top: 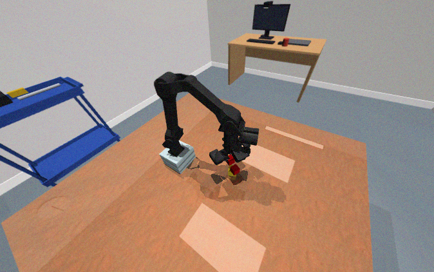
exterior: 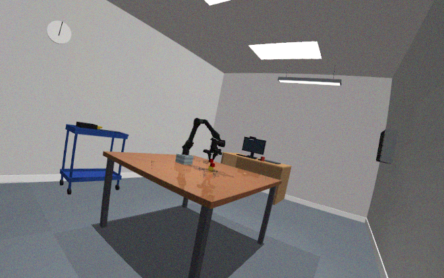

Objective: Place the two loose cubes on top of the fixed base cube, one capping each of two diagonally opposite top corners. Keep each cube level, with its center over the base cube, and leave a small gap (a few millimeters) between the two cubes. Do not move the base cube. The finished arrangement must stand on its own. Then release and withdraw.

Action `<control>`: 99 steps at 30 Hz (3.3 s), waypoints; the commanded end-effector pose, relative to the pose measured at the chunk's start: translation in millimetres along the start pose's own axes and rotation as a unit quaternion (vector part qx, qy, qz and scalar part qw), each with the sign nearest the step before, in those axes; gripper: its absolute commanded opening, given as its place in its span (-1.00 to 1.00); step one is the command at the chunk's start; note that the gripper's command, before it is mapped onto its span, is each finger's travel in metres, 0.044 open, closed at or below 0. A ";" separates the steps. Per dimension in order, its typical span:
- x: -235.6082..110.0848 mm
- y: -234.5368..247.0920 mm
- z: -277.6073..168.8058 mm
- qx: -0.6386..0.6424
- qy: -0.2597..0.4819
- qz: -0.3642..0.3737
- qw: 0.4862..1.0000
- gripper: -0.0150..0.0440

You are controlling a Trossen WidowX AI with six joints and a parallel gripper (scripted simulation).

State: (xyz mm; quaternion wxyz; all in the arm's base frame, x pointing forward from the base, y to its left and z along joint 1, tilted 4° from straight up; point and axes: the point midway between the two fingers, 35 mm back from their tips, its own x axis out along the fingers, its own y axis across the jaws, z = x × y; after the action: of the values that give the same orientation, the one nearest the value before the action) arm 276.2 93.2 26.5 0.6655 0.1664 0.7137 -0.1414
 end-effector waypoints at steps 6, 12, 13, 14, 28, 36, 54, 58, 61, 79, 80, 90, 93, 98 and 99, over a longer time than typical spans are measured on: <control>2.4 0.0 -0.2 0.004 0.001 0.002 1.000 -0.14; 11.5 0.7 0.4 -0.001 -0.001 0.001 1.000 -0.14; 14.1 0.8 0.5 -0.003 -0.002 0.000 1.000 -0.14; 16.8 1.0 0.6 -0.005 -0.003 0.000 1.000 -0.14; 31.0 1.4 0.8 -0.014 -0.007 -0.003 1.000 -0.14; 32.5 1.3 0.8 -0.016 -0.007 -0.003 1.000 -0.14; 32.5 1.3 0.8 -0.016 -0.007 -0.003 1.000 0.20; 23.9 1.6 0.4 -0.013 -0.006 -0.002 1.000 0.20; 21.5 1.7 0.4 -0.013 -0.006 -0.002 1.000 0.20; 1.5 1.8 0.2 -0.013 -0.006 -0.002 1.000 0.20; 0.4 1.9 0.2 -0.013 -0.006 -0.002 1.000 0.20; -10.5 1.9 0.1 -0.013 -0.006 -0.002 1.000 0.20; -13.8 2.0 0.1 -0.013 -0.006 -0.002 1.000 0.20; -19.3 2.0 0.0 -0.013 -0.006 -0.002 1.000 0.20; -20.4 2.0 0.0 -0.013 -0.006 -0.002 1.000 0.20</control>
State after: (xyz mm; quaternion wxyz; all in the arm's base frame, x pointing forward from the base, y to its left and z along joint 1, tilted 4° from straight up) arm 275.4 93.6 40.0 0.6669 0.1546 0.7157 -0.1380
